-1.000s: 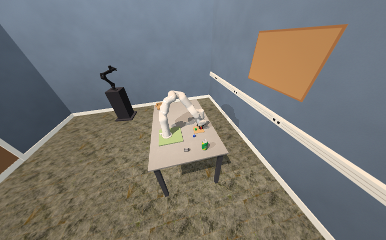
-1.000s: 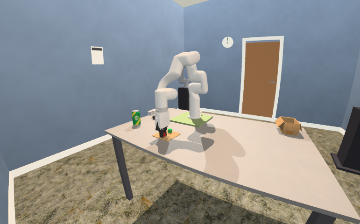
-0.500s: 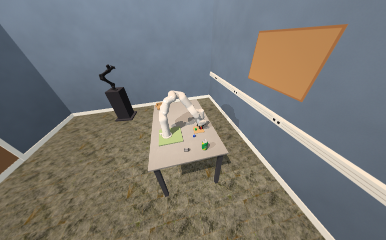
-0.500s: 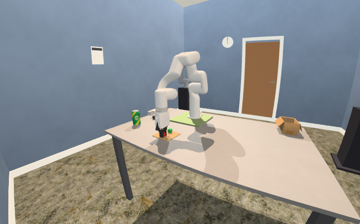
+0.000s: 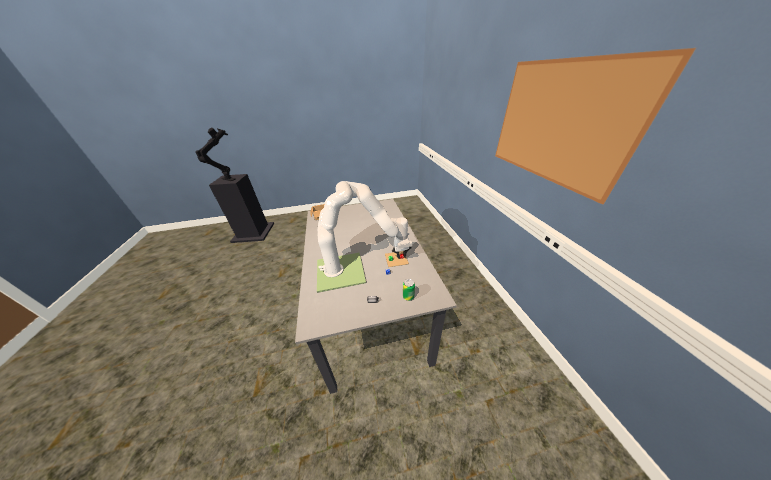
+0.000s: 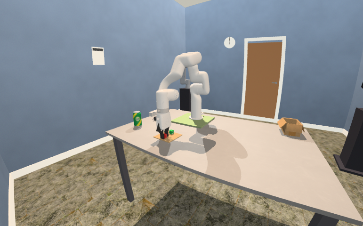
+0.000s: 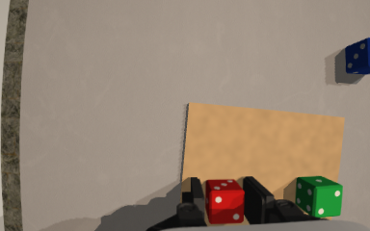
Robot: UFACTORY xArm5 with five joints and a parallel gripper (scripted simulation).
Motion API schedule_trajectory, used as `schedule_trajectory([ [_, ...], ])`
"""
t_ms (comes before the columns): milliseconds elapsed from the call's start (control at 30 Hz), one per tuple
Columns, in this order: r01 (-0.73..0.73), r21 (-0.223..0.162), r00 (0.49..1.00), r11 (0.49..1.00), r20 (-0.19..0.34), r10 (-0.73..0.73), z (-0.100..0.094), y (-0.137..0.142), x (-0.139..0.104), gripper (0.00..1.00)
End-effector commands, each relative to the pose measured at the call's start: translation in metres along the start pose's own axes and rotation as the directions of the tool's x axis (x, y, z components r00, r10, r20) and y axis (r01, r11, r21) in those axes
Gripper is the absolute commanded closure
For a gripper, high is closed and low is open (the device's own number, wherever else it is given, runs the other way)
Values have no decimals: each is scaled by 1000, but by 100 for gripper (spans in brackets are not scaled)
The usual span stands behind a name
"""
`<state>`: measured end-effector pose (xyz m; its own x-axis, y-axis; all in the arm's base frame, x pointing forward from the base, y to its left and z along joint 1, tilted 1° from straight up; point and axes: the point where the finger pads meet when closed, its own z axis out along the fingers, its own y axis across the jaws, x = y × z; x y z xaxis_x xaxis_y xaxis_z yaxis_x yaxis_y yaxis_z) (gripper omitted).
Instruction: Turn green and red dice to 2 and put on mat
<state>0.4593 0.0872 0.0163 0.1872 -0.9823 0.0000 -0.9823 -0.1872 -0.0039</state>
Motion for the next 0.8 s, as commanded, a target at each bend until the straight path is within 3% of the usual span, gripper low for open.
schedule_trajectory([
  [0,0,4,1000,1000,0,0,-1,-1,0,58],
  [433,0,4,1000,1000,0,0,-7,-1,0,58],
  [767,0,4,1000,1000,0,0,-53,-1,0,58],
])
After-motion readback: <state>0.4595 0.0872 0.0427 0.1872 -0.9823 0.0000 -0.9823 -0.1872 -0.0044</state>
